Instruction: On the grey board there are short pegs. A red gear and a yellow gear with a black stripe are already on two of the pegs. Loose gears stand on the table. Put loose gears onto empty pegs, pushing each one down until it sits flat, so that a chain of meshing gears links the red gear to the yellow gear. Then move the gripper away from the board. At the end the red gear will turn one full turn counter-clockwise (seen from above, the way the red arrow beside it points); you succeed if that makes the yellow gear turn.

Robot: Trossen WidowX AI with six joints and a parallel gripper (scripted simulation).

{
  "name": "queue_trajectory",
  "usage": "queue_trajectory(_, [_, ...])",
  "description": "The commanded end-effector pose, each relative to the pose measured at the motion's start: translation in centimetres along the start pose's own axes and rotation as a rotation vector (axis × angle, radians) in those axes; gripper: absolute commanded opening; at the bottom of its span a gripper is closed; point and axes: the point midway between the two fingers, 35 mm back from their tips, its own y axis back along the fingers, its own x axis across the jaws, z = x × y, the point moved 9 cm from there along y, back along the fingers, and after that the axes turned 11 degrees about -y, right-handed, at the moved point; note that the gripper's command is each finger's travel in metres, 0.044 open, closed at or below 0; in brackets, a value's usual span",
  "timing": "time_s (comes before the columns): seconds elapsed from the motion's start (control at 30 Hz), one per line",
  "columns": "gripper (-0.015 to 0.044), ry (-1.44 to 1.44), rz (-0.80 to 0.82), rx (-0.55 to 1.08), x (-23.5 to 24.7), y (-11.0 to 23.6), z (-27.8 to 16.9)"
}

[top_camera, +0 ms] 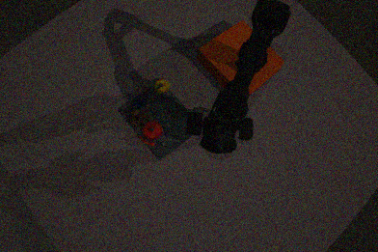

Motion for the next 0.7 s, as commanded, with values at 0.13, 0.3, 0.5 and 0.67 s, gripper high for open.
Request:
queue_trajectory(0.13, [0.0, -0.002, 0.004, -0.001, 0.0, 0.0, 0.0])
queue_trajectory(0.3, [0.0, 0.012, -0.04, -0.033, 0.1, 0.3, 0.3])
queue_trajectory(0.5, [0.0, 0.014, -0.045, -0.037, 0.1, 1.7, 0.8])
queue_trajectory(0.67, [0.0, 0.012, -0.041, -0.034, 0.0, 2.8, 1.0])
